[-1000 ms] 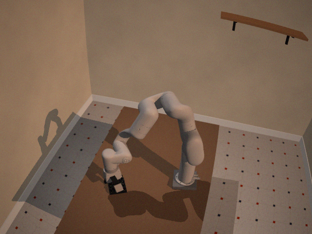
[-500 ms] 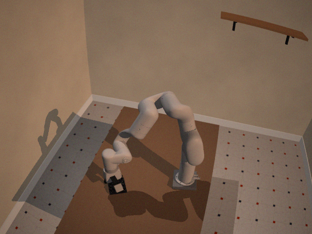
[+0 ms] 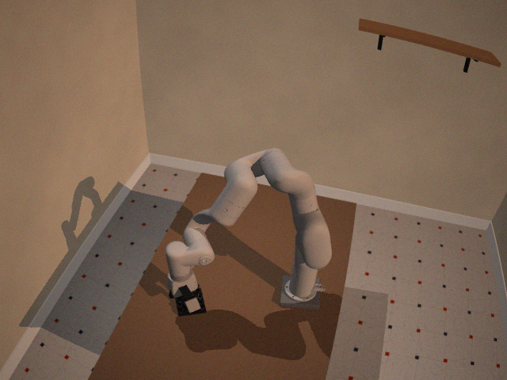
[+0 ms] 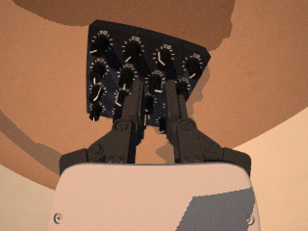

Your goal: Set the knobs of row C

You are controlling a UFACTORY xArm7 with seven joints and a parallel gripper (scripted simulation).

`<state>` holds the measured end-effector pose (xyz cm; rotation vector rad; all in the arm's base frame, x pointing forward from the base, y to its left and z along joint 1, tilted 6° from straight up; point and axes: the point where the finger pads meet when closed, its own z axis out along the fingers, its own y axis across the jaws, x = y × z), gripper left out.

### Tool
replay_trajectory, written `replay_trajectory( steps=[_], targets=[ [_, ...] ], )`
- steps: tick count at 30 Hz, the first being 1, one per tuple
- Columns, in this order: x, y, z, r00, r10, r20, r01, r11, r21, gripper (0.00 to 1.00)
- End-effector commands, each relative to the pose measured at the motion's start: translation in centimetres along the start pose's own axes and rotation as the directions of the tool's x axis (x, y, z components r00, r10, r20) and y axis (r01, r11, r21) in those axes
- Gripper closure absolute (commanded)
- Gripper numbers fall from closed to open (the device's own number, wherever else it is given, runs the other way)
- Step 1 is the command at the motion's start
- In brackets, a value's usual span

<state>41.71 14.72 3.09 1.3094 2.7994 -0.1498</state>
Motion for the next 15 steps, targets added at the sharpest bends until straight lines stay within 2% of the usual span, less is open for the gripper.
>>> replay_trajectory(
  steps=[1, 15],
  targets=[
    [-0.04, 0.15, -0.15, 1.000, 0.000, 0.001, 0.000, 1.000, -0.004, 0.81],
    [-0.04, 0.15, 0.13, 1.000, 0.000, 0.001, 0.000, 1.000, -0.004, 0.81]
  ],
)
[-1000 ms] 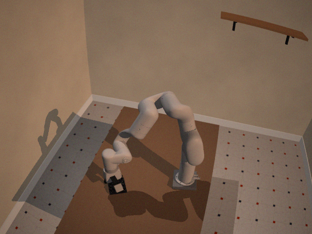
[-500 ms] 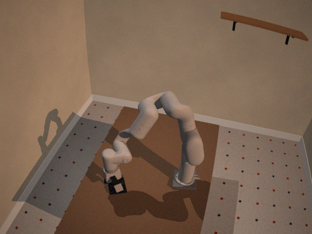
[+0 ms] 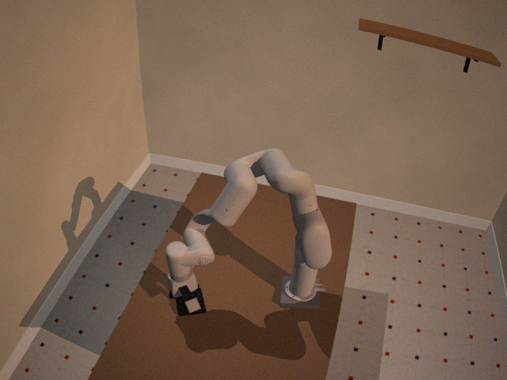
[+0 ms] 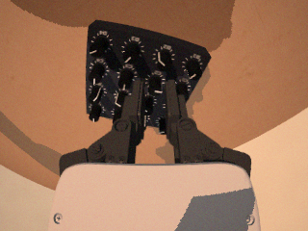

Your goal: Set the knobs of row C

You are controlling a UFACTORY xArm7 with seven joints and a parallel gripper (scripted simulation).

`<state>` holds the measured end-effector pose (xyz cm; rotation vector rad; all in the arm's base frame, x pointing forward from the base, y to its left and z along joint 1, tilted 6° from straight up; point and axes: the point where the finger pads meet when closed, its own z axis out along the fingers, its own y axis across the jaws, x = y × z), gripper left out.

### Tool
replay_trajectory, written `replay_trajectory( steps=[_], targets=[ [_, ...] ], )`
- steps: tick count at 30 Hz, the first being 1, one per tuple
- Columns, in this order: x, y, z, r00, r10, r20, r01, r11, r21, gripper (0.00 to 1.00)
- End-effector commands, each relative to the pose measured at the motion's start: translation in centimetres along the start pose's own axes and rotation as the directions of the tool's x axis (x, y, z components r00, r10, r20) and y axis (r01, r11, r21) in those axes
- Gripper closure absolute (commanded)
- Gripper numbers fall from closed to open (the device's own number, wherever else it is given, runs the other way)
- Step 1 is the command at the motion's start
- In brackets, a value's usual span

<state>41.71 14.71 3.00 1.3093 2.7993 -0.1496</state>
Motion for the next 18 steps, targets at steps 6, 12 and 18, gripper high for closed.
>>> replay_trajectory(
  steps=[6, 12, 18],
  targets=[
    [-0.04, 0.15, 0.31, 1.000, 0.000, 0.001, 0.000, 1.000, -0.004, 0.81],
    [-0.04, 0.15, 0.73, 1.000, 0.000, 0.001, 0.000, 1.000, -0.004, 0.81],
    [-0.04, 0.15, 0.93, 1.000, 0.000, 0.001, 0.000, 1.000, -0.004, 0.81]
  ],
)
